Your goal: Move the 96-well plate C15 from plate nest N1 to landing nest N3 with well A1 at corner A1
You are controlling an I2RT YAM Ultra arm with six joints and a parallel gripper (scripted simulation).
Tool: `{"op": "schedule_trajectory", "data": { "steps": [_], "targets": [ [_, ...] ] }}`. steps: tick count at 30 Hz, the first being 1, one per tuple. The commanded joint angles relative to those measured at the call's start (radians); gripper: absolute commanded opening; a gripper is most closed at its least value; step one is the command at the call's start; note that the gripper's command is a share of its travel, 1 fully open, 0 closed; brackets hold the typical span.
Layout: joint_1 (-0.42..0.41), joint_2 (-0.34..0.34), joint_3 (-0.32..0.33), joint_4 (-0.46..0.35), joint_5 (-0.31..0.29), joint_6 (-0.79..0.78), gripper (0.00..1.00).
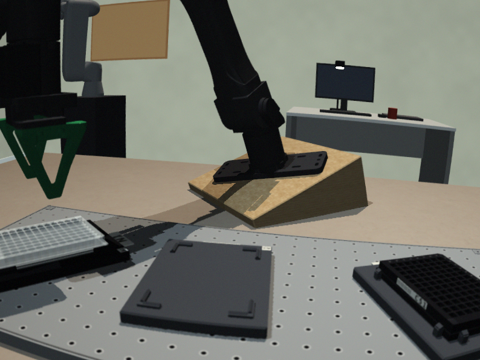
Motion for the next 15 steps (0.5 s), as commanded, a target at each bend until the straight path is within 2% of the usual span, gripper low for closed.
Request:
{"op": "schedule_trajectory", "data": {
  "steps": [1,6,9,10,15],
  "targets": [
    [-0.011,-0.040,-0.022,0.036,0.004,-0.005,1.00],
    [-0.009,-0.035,-0.046,0.066,0.001,-0.011,1.00],
    [-0.013,-0.036,-0.031,0.077,-0.001,-0.011,1.00],
    [-0.016,-0.035,-0.062,0.083,-0.001,-0.012,1.00],
    [-0.013,-0.023,-0.081,0.114,-0.005,-0.016,1.00]
  ]
}}
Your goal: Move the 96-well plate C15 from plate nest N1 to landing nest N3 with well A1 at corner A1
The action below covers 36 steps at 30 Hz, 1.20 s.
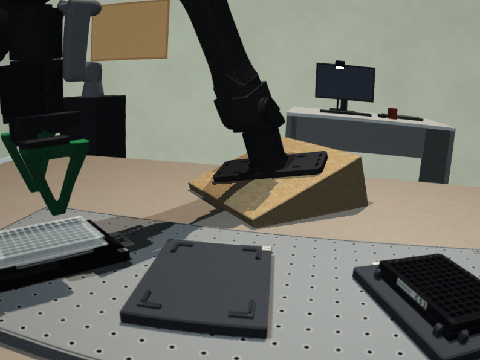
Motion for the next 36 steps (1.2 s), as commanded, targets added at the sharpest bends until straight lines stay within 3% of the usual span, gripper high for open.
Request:
{"op": "schedule_trajectory", "data": {
  "steps": [1,6,8,10,11,13,15,25,27,28,30,35,36],
  "targets": [
    [-0.004,-0.013,-0.005,0.048,-0.005,-0.009,1.00],
    [-0.009,0.018,-0.039,0.078,-0.006,-0.012,1.00],
    [-0.009,-0.001,-0.048,0.090,-0.007,-0.014,1.00],
    [-0.009,-0.001,-0.048,0.090,-0.007,-0.014,1.00],
    [-0.012,-0.011,-0.009,0.097,-0.005,-0.012,1.00],
    [-0.016,0.014,-0.017,0.106,-0.005,-0.015,1.00],
    [-0.014,0.031,-0.066,0.118,-0.007,-0.016,1.00],
    [-0.019,0.048,-0.102,0.177,-0.010,-0.023,1.00],
    [-0.019,0.048,-0.102,0.177,-0.010,-0.023,1.00],
    [-0.023,0.022,-0.072,0.186,-0.010,-0.022,1.00],
    [-0.026,0.042,-0.112,0.194,-0.009,-0.024,1.00],
    [-0.025,0.072,-0.130,0.224,-0.012,-0.028,1.00],
    [-0.026,0.049,-0.116,0.226,-0.011,-0.028,1.00]
  ]
}}
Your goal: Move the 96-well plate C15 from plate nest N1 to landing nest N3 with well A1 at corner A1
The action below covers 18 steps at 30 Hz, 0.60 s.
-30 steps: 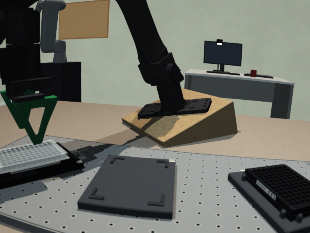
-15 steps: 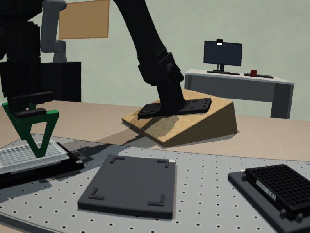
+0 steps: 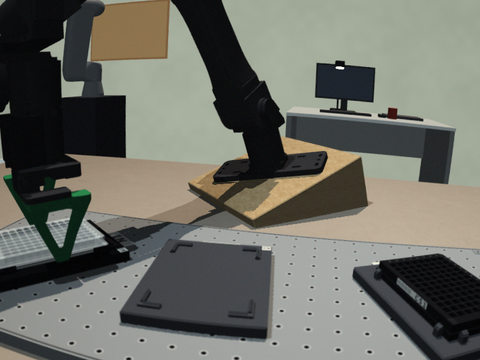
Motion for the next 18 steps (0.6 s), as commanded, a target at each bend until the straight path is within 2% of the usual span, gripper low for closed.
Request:
{"op": "schedule_trajectory", "data": {
  "steps": [1,18],
  "targets": [
    [-0.003,-0.028,0.010,0.037,0.001,-0.006,1.00],
    [0.000,-0.009,0.004,0.027,0.000,-0.002,1.00]
  ]
}}
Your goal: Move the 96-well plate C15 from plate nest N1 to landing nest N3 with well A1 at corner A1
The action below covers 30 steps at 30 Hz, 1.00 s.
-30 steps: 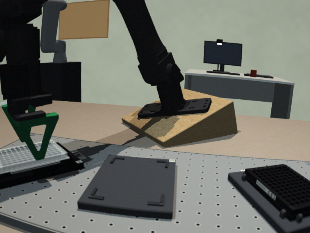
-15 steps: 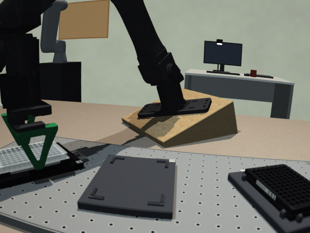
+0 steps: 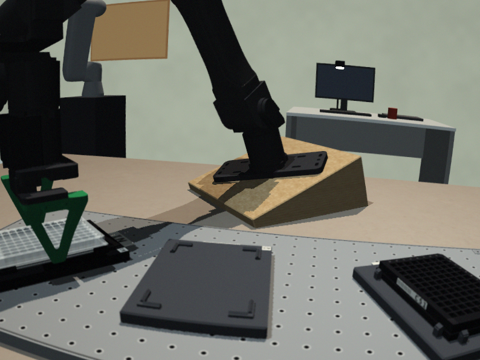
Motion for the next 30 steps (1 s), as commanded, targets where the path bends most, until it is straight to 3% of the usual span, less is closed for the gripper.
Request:
{"op": "schedule_trajectory", "data": {
  "steps": [1,4,5,30],
  "targets": [
    [0.001,-0.009,0.005,0.007,0.000,-0.001,1.00],
    [0.001,-0.009,0.005,0.007,0.000,-0.001,1.00],
    [0.001,-0.009,0.005,0.007,0.000,-0.001,0.00],
    [0.001,-0.009,0.005,0.007,0.000,-0.001,0.00]
  ]
}}
